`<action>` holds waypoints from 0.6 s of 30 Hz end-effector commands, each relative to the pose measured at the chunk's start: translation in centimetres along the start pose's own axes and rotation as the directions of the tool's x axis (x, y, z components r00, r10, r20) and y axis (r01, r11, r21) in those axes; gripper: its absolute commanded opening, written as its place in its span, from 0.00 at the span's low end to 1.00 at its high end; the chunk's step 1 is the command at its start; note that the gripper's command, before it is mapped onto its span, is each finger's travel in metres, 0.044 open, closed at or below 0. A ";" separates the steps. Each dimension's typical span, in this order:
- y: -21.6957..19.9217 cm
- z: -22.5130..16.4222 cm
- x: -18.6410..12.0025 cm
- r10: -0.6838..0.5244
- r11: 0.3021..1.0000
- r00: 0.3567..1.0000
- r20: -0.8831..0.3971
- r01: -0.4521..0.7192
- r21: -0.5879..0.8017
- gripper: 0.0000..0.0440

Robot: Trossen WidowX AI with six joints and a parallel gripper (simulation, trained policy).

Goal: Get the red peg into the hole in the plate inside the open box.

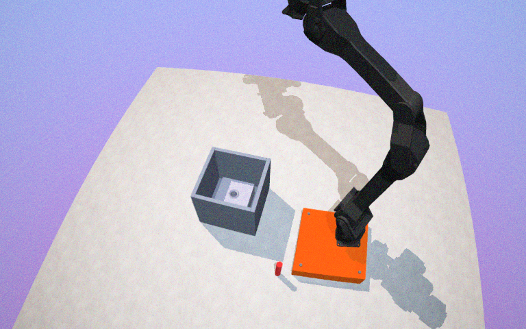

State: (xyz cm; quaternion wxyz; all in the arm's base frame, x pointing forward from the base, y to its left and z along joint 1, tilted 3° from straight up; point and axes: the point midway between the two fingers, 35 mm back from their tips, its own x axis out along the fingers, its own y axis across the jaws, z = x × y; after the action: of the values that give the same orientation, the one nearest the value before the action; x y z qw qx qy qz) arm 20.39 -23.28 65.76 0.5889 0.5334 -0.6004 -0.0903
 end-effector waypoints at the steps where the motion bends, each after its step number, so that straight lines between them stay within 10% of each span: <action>1: -2.3 -1.3 -0.6 -0.093 0.995 0.995 -0.047 0.095 0.030 1.00; 18: -10.7 -6.6 -5.9 -0.437 0.879 0.867 -0.241 0.468 0.088 1.00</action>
State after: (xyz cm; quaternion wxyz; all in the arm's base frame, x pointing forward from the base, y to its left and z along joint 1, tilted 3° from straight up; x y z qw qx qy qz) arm 28.77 -20.80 57.57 0.5772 0.6843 -0.4283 -0.1226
